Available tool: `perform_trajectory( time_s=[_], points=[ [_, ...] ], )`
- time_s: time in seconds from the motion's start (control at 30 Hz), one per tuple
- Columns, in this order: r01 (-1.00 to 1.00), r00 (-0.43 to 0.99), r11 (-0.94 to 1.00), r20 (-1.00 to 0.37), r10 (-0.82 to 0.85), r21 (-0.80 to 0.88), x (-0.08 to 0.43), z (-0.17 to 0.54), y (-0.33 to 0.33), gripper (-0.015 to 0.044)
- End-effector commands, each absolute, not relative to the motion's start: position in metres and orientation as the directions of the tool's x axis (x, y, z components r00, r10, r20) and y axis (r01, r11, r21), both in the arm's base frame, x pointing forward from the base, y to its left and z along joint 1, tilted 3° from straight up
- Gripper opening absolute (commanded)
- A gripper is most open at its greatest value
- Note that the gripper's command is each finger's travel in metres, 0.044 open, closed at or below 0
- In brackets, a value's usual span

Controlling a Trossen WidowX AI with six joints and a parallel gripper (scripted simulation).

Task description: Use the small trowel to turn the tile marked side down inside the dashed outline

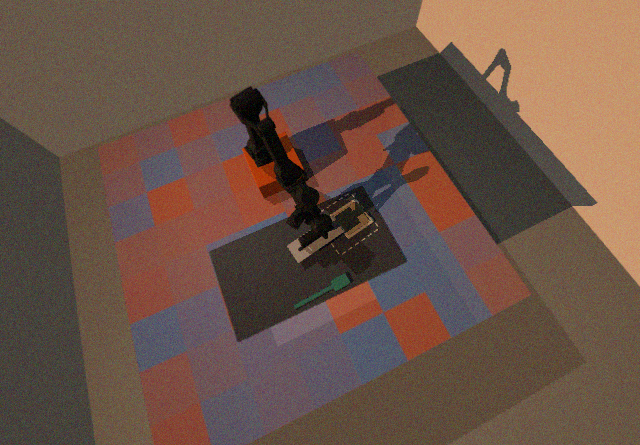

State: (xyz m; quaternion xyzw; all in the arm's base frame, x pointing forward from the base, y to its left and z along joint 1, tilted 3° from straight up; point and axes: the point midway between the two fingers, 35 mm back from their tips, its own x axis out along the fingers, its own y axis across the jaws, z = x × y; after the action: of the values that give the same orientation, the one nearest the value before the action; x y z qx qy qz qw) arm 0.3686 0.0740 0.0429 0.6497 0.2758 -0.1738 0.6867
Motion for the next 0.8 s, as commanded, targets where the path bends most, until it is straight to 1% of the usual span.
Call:
perform_trajectory(
  time_s=[0.0, 0.57, 0.77],
  points=[
    [0.574, 0.804, 0.095, -0.581, 0.126, 0.814, 0.377, 0.06, 0.063, 0.0],
    [0.567, 0.808, 0.099, -0.575, 0.123, 0.818, 0.378, 0.102, 0.001, 0.0],
    [0.566, 0.809, 0.099, -0.575, 0.123, 0.818, 0.378, 0.104, -0.002, 0.0]
  ],
)
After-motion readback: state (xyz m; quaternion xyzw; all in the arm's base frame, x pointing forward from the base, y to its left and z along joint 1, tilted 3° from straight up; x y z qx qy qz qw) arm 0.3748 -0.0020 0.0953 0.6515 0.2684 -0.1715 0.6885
